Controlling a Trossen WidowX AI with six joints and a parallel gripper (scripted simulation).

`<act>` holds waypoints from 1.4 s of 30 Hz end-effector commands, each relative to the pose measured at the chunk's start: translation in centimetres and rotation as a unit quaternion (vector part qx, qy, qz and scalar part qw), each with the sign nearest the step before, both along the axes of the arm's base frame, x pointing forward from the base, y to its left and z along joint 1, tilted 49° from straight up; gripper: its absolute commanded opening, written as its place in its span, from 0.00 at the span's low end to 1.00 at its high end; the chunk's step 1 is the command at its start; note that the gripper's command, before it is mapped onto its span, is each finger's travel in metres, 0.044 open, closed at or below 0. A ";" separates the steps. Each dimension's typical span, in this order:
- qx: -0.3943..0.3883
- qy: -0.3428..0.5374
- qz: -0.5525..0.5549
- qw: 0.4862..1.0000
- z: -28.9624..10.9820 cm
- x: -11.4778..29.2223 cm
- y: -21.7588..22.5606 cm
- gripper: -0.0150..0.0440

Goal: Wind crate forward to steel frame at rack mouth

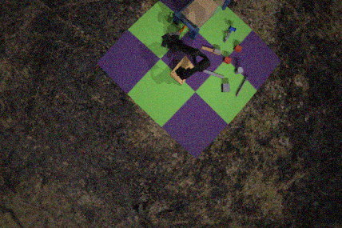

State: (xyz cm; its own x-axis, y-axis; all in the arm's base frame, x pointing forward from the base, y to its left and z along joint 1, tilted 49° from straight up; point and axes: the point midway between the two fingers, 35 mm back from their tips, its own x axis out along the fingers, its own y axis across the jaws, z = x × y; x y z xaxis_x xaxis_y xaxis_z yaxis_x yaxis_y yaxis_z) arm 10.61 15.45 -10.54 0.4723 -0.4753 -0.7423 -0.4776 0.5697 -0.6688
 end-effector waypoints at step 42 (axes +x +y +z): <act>-0.008 -0.025 0.003 1.000 1.9 8.0 -0.3 0.25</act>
State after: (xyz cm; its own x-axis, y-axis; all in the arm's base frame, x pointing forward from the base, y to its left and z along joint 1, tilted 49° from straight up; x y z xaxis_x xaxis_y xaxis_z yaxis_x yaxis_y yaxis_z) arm 17.29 14.86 -8.70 0.4966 -0.4834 -0.7209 -0.4771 0.5419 -0.6919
